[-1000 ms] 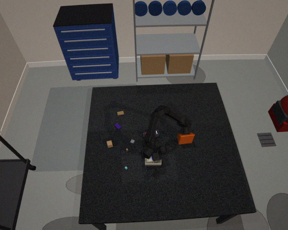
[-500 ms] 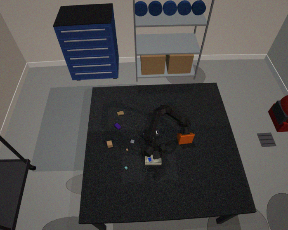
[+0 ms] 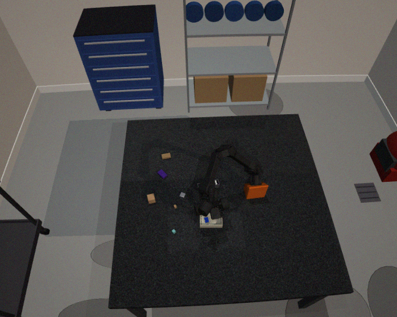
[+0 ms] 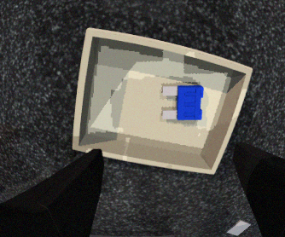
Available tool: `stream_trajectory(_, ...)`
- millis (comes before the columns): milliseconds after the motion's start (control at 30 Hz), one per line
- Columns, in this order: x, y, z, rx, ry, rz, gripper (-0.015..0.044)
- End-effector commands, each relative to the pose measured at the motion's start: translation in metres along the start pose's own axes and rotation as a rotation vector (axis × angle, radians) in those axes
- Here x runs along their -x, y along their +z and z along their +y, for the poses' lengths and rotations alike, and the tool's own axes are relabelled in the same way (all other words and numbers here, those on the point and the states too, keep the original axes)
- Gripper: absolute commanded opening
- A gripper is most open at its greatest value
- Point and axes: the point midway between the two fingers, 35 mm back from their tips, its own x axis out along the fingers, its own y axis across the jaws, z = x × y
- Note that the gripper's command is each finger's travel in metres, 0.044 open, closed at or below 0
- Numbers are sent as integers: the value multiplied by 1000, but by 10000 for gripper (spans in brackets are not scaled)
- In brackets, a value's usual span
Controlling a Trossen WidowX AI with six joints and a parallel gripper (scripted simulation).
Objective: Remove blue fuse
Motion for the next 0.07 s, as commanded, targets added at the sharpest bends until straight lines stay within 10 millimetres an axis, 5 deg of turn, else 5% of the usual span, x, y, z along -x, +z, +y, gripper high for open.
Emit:
stream_trajectory(0, 0, 0, 0, 0, 0, 0, 330)
stream_trajectory(33, 0, 0, 0, 0, 0, 0, 330)
